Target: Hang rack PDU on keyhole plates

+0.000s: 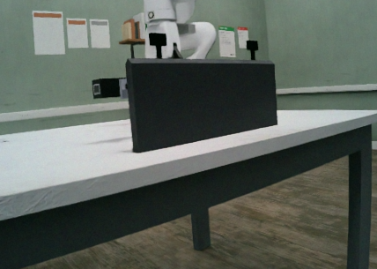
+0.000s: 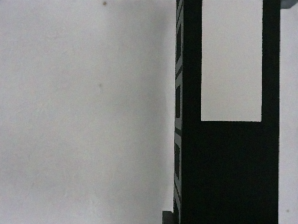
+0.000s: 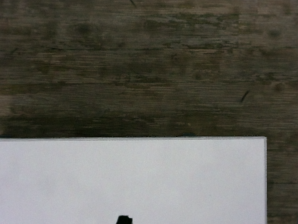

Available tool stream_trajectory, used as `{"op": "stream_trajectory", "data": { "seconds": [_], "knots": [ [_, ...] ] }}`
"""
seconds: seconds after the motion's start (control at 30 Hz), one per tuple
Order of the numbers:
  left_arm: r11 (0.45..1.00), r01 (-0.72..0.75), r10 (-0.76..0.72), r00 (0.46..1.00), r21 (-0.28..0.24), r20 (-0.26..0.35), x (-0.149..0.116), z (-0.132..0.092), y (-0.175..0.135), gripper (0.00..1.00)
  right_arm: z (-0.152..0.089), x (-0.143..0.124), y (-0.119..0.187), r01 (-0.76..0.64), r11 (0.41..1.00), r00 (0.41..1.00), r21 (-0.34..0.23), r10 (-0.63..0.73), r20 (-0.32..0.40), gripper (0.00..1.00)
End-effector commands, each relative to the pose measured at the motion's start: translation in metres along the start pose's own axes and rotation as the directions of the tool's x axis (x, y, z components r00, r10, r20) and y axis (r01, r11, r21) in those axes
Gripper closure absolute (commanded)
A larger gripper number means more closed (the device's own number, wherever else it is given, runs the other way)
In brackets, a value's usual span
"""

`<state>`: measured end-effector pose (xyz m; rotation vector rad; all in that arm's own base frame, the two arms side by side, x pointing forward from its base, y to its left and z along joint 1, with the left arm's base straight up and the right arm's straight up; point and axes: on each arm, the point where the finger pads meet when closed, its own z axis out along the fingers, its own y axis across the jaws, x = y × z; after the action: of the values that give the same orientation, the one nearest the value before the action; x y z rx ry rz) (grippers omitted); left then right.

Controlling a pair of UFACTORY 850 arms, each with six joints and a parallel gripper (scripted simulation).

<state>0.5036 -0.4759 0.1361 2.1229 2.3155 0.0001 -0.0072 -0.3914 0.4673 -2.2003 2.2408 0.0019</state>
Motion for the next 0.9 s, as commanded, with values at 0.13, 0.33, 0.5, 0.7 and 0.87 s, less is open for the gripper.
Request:
{"op": "stream_trajectory", "data": {
  "seconds": [0.13,0.33,0.5,0.7,0.87],
  "knots": [
    [1.0,0.0,0.0,1.0,-0.002,0.002,-0.0006,-0.0012,0.0033,1.0,-0.0007,0.0004,0.0,0.0,1.0,1.0,0.0,0.0,-0.002,0.0],
    [1.0,0.0,0.0,1.0,-0.002,0.002,-0.0006,-0.0012,0.0033,1.0,-0.0007,0.0004,0.0,0.0,1.0,1.0,0.0,0.0,-0.002,0.0],
    [1.0,0.0,0.0,1.0,-0.002,0.002,-0.0006,-0.0012,0.0045,1.0,-0.0007,0.0004,0.0,0.0,1.0,1.0,0.0,0.0,-0.002,0.0],
    [1.0,0.0,0.0,1.0,-0.002,0.002,-0.0006,-0.0012,0.0063,1.0,-0.0007,0.0004,0.0,0.0,1.0,1.0,0.0,0.0,-0.002,0.0],
    [1.0,0.0,0.0,1.0,-0.002,0.002,-0.0006,-0.0012,0.0063,1.0,-0.0007,0.0004,0.0,0.0,1.0,1.0,0.0,0.0,-0.002,0.0]
  ]
}}
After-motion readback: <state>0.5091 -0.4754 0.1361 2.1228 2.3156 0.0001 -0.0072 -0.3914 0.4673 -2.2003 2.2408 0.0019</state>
